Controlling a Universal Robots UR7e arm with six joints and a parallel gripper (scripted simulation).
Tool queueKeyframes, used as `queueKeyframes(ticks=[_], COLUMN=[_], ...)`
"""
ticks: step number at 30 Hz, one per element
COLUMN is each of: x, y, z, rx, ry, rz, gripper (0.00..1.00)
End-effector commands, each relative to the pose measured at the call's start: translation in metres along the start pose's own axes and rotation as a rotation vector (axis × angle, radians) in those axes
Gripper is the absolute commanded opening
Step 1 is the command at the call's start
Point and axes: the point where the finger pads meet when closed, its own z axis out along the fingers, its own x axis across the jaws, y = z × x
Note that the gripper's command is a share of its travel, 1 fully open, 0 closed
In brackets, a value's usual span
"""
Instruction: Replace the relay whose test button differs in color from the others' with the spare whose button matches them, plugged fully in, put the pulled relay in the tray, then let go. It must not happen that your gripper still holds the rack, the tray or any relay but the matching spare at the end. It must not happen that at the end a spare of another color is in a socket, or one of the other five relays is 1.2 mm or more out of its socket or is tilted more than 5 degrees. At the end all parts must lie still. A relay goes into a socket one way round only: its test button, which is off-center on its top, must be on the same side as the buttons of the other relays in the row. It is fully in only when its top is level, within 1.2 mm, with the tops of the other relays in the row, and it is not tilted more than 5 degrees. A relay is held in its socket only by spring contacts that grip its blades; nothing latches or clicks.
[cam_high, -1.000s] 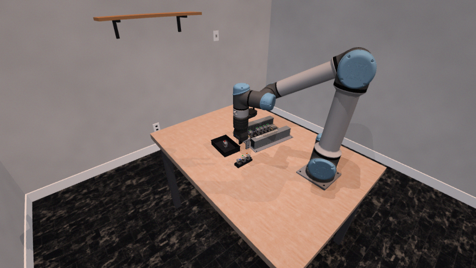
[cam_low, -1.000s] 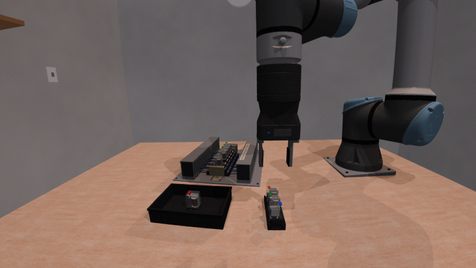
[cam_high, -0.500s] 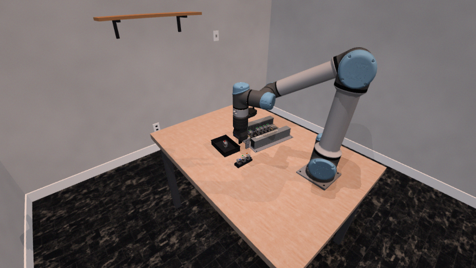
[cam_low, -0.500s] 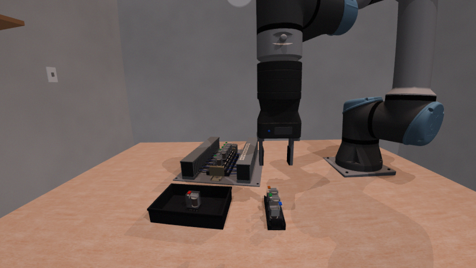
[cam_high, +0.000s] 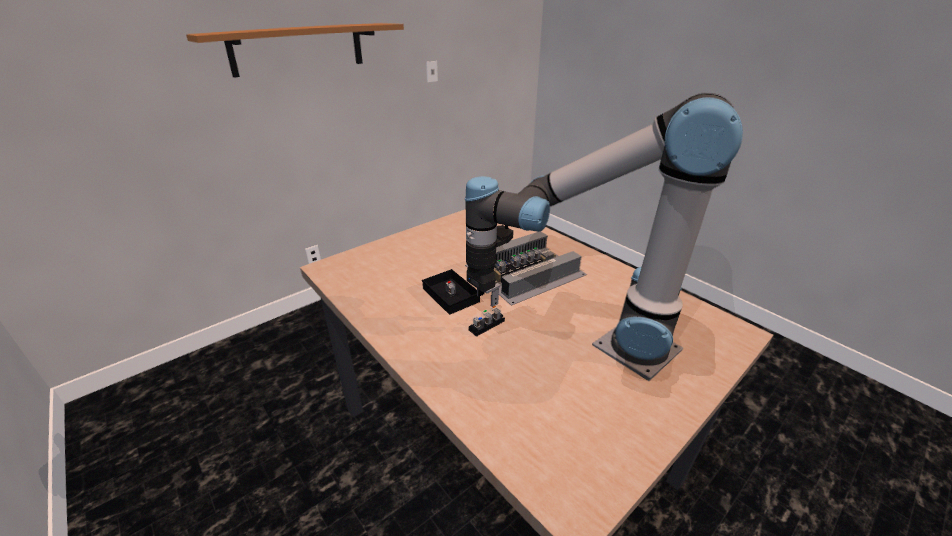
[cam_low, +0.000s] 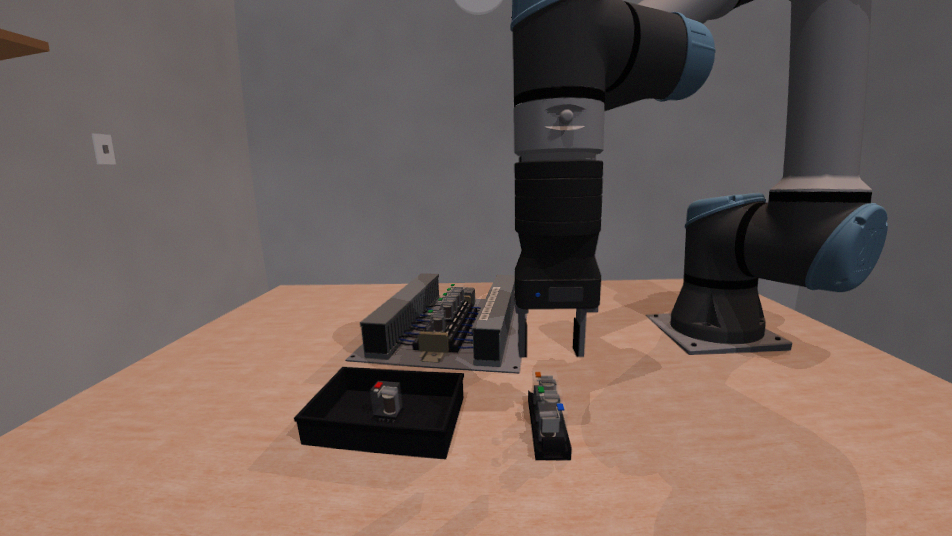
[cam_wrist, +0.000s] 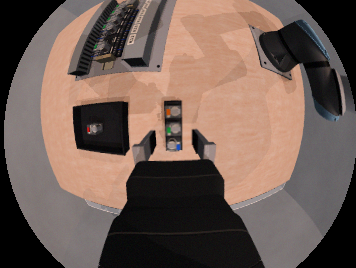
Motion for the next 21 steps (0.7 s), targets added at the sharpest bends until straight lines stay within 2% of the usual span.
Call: queueKeyframes(ticks=[1, 3, 8, 21], x=[-0.001, -0.001, -0.001, -0.001], y=[0.000, 0.000, 0.000, 0.000], z=[0.000, 0.000, 0.045, 0.045], rx=[-0.001, -0.001, -0.001, -0.001], ry=[-0.003, -0.003, -0.003, -0.002], rz=[0.000, 0.000, 0.000, 0.000], gripper=[1.00, 1.00, 1.00, 1.00])
